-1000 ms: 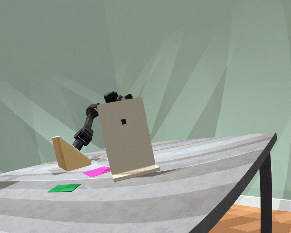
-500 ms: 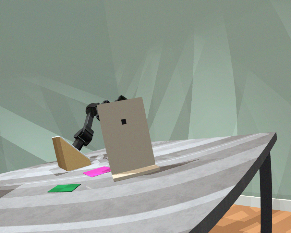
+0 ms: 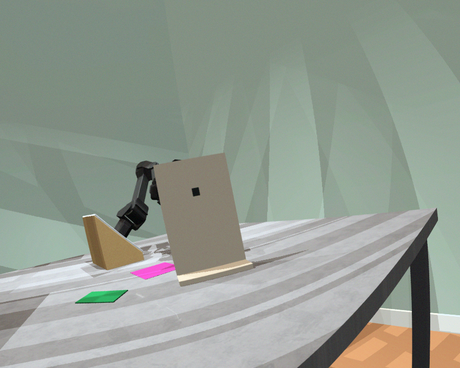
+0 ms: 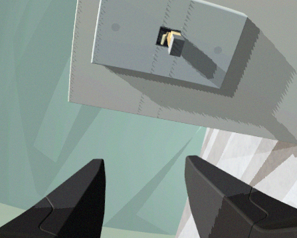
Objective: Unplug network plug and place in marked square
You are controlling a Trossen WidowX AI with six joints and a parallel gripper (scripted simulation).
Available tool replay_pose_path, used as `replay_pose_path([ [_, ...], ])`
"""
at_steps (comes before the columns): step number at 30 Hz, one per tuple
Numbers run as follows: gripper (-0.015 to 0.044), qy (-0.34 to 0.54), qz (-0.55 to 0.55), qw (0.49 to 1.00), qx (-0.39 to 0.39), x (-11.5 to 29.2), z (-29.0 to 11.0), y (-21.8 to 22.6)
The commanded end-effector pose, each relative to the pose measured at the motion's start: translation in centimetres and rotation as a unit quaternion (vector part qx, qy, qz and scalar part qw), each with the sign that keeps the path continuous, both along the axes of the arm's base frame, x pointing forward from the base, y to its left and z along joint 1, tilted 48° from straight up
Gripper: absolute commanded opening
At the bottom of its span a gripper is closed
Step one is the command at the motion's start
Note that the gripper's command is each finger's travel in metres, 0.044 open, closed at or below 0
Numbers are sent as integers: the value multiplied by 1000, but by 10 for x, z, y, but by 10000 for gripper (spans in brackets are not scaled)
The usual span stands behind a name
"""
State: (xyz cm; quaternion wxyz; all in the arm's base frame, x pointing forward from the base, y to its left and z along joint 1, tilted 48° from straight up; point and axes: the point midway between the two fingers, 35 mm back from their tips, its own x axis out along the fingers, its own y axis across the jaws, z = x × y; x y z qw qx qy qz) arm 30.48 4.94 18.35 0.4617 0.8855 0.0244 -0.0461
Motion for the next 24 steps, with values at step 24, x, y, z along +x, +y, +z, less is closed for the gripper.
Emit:
replay_pose_path([
  [24,156,15,-13,994,107,26,-26,0],
])
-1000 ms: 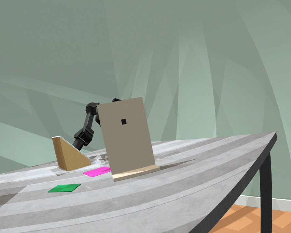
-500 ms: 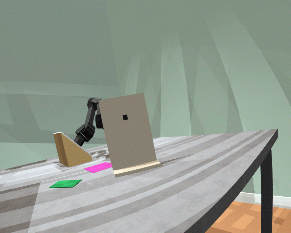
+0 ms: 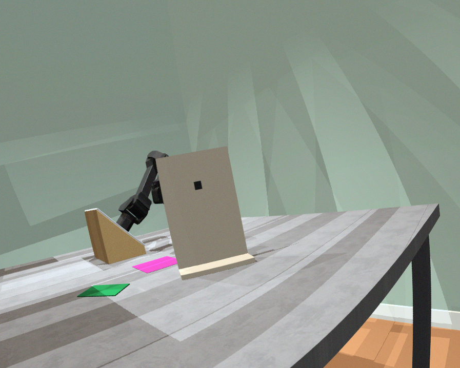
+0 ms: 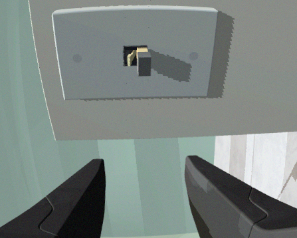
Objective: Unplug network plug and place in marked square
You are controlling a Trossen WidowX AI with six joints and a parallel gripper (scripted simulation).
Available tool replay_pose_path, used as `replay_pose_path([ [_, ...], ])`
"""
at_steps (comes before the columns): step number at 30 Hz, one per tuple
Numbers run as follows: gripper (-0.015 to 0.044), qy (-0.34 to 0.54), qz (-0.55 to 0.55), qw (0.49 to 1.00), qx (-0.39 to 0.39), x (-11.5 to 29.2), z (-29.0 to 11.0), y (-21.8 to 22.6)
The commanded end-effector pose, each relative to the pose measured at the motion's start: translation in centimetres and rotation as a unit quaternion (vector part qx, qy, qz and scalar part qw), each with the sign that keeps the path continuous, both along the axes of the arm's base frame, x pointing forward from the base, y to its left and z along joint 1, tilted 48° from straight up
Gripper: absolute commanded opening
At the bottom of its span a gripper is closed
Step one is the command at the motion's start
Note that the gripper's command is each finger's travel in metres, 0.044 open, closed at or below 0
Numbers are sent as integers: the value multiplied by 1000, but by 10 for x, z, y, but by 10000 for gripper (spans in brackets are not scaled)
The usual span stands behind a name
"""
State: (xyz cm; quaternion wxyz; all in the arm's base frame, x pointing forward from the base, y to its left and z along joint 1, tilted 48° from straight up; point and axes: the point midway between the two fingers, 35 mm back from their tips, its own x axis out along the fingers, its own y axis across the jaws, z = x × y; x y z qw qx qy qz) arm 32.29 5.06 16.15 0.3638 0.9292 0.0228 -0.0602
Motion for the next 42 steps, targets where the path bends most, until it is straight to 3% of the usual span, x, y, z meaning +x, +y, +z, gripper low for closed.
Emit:
replay_pose_path([
  [1,156,3,1,1000,1,10,-5,-2],
  [42,156,1,1,1000,0,64,-23,-12],
])
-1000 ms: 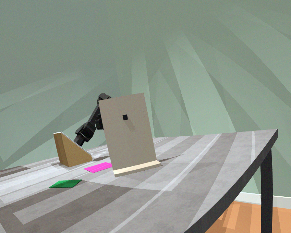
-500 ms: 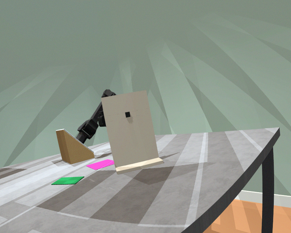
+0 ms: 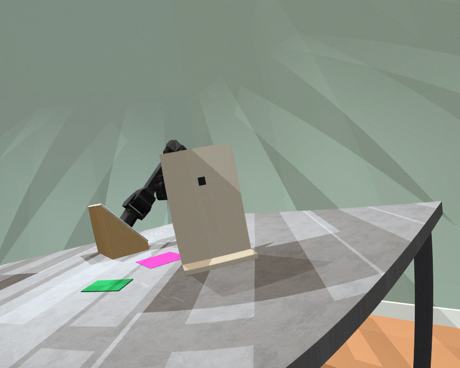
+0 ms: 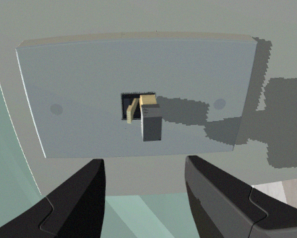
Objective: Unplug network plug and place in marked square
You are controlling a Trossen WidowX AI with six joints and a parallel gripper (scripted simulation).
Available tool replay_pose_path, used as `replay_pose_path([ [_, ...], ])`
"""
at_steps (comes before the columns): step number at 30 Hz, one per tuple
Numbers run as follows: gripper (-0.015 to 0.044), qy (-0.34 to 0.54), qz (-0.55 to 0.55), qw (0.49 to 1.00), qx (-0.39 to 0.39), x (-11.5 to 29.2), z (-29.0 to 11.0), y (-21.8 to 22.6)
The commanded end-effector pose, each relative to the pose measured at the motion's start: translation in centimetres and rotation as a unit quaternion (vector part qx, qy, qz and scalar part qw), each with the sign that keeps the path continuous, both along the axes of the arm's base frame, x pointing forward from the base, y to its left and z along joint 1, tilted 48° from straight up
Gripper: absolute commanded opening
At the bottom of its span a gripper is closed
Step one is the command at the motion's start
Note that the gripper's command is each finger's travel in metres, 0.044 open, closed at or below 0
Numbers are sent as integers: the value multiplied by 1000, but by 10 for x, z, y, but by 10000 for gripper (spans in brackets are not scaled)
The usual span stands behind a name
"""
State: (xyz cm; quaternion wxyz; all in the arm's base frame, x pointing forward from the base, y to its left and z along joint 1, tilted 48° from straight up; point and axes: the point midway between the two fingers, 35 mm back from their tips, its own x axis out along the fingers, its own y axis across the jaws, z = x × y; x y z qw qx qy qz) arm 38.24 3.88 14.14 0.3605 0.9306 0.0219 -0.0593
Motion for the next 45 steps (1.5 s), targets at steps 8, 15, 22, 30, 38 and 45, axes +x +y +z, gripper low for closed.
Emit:
replay_pose_path([
  [8,156,2,1,1000,-4,13,-7,-3],
  [15,156,2,1,1000,-4,21,-10,-4],
  [22,156,2,1,1000,-4,28,-13,-6],
  [30,57,2,1,1000,-4,29,-14,-7],
  [38,4,2,1,1000,-4,29,-14,-7],
  [45,0,2,1,1000,-4,28,-14,-6],
])
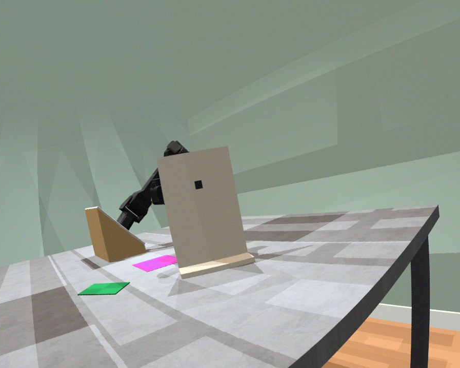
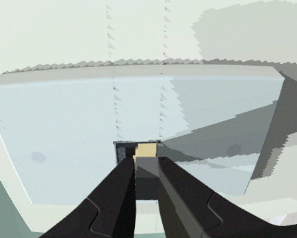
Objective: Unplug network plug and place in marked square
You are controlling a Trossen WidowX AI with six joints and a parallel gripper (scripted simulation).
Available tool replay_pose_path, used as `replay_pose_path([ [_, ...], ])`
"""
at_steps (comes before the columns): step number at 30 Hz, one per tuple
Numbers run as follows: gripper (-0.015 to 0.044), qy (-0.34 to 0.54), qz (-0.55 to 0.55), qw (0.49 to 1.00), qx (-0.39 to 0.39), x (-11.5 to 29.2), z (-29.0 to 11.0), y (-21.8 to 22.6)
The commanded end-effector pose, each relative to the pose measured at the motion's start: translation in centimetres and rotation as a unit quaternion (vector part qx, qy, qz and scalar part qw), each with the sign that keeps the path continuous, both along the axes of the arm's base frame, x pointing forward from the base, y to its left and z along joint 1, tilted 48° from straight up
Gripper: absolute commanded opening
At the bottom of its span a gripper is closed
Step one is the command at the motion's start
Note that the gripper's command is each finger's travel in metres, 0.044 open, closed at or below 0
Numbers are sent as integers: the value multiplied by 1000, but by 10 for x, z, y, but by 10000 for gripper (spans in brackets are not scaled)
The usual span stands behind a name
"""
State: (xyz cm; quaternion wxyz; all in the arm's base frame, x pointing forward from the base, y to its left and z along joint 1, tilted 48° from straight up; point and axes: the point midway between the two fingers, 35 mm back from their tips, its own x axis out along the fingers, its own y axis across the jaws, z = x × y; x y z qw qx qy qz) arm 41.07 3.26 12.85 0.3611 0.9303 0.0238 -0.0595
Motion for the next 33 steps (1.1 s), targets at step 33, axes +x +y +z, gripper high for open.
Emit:
replay_pose_path([
  [33,0,1,0,1000,-3,-15,5,3],
])
